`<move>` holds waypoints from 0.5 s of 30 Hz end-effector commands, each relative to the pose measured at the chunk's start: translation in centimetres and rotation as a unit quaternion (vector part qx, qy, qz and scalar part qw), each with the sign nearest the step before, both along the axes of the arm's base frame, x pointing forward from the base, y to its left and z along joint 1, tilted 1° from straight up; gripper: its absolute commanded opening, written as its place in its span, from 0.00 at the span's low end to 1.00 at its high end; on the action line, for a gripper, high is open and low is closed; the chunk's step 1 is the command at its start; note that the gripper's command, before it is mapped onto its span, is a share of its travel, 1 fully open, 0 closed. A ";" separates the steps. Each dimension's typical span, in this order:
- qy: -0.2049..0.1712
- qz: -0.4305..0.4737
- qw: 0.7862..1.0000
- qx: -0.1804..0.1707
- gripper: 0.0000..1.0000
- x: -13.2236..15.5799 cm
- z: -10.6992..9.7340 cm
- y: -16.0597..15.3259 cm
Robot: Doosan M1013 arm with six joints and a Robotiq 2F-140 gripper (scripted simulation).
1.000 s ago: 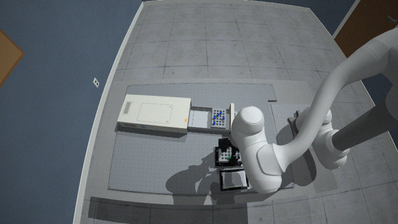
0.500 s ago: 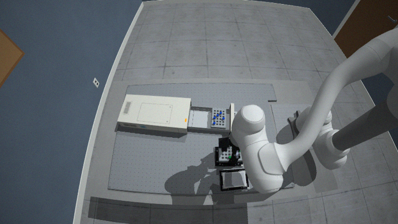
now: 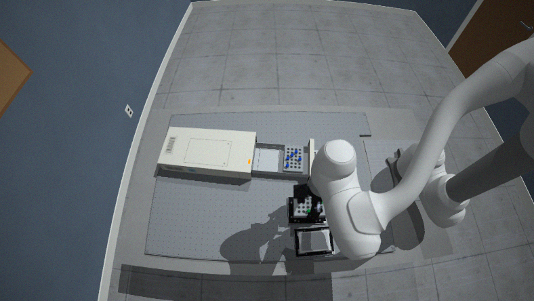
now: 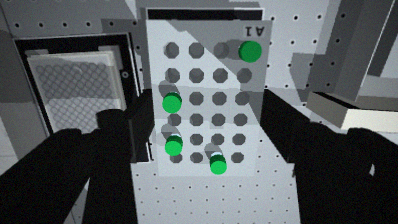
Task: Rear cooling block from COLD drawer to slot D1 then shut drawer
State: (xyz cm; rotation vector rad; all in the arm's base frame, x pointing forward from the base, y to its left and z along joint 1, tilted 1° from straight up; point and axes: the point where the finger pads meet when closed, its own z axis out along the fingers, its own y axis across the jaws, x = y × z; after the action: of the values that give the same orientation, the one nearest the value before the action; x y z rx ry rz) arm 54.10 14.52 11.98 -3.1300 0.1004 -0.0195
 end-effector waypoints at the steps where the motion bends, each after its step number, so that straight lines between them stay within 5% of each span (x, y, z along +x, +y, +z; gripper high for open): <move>1: -0.001 0.000 1.000 0.000 0.10 0.0 0.1 0.0; 15: -0.001 0.000 1.000 0.000 0.10 0.0 -0.3 0.0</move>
State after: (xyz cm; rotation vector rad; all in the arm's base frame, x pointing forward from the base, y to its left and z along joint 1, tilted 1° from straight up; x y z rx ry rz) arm 54.10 14.52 11.64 -3.1300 0.1004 -0.0197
